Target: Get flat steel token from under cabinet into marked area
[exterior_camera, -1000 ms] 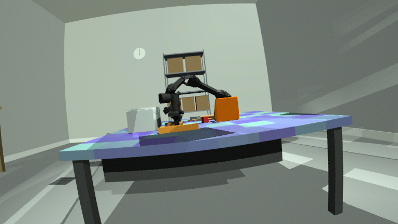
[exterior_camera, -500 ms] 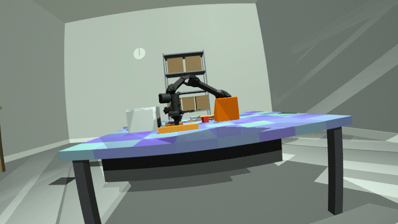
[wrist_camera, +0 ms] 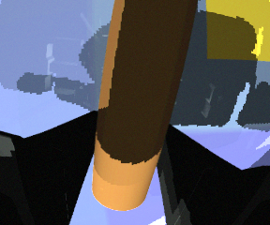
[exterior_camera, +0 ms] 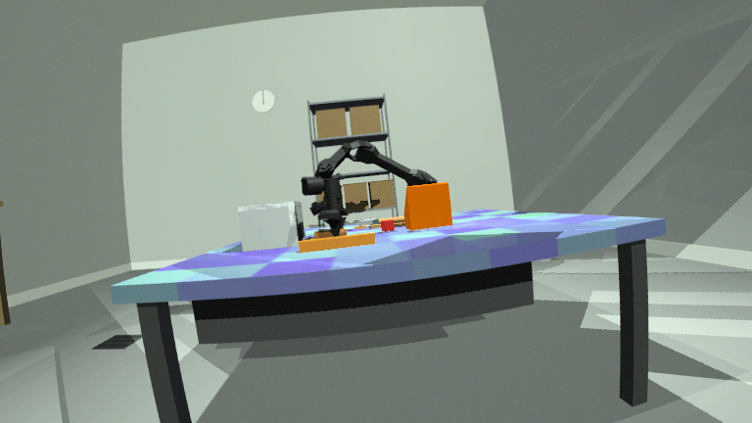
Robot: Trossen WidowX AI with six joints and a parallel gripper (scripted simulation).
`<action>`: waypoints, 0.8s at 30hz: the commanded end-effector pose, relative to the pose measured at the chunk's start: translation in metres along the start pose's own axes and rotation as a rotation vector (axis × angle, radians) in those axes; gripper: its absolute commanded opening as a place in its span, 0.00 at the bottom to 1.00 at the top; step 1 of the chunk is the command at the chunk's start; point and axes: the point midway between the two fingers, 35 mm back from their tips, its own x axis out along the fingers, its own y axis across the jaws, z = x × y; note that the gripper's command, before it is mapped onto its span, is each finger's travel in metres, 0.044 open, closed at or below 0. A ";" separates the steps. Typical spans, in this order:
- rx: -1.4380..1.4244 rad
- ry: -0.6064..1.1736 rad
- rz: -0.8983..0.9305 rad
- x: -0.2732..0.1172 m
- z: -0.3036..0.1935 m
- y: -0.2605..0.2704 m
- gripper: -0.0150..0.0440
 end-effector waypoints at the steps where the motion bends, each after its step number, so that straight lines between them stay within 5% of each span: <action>1: 0.006 -0.005 -0.009 0.001 0.002 -0.007 0.25; 24: 0.005 -0.005 -0.010 0.001 0.002 -0.032 0.25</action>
